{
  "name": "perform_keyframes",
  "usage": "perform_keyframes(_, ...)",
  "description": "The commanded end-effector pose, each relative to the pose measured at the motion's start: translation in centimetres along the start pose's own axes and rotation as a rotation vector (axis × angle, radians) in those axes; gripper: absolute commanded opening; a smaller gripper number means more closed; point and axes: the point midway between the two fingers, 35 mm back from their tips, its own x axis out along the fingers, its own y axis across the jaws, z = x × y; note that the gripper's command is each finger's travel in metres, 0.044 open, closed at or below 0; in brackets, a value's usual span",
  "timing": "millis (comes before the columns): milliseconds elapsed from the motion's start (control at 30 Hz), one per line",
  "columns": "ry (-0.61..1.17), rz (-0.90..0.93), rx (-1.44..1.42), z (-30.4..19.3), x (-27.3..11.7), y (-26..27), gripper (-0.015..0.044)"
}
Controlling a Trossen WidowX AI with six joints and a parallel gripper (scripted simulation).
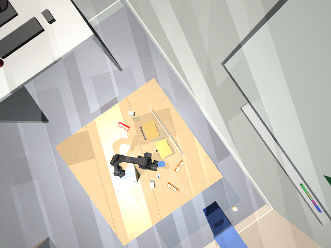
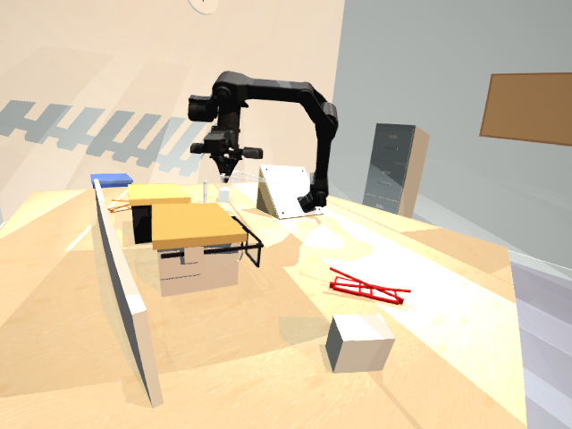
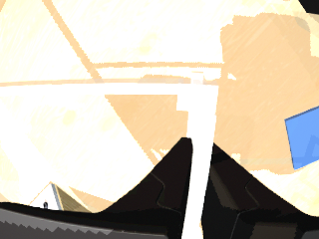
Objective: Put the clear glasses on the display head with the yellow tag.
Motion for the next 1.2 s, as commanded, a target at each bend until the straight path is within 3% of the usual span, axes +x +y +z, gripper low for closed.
perform_keyframes(0,0.001,-0.016,-0.11,-0.8,-0.5,-1.4,0.0)
perform_keyframes(1167,0.011,-0.014,-1.112,-11.3,-0.4,-10.8,0.0)
